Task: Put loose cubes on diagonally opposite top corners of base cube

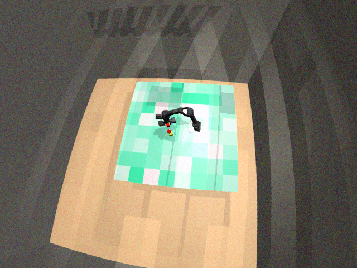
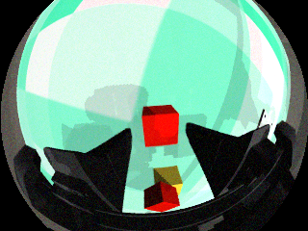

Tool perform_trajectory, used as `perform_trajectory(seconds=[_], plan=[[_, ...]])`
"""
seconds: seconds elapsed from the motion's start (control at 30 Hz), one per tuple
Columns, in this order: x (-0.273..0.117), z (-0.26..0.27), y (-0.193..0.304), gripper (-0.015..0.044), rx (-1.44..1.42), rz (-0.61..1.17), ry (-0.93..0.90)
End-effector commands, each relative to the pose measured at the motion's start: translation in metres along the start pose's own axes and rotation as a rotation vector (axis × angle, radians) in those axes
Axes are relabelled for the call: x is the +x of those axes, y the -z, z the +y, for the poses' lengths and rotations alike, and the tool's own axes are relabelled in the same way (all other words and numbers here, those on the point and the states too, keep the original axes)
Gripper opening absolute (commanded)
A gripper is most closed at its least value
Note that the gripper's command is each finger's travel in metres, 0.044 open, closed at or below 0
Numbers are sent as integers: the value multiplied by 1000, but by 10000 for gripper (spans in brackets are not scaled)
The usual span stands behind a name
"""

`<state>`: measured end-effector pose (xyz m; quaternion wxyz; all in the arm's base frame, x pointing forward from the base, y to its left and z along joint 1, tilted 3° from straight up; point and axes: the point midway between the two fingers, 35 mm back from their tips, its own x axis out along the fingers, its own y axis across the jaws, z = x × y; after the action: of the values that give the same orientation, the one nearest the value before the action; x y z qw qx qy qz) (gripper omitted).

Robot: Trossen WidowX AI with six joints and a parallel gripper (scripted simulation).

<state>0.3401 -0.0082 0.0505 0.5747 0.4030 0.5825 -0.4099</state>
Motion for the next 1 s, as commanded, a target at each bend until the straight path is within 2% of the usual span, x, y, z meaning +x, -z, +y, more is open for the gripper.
perform_trajectory(seconds=[0.0, 0.13, 0.33, 0.6, 0.97], plan=[[9, -1, 0, 265, 3, 1, 12], [13, -2, 0, 265, 3, 1, 12], [13, -2, 0, 108, 3, 1, 12], [9, 0, 2, 105, 17, -4, -20], [-21, 5, 1, 105, 17, -4, -21]])
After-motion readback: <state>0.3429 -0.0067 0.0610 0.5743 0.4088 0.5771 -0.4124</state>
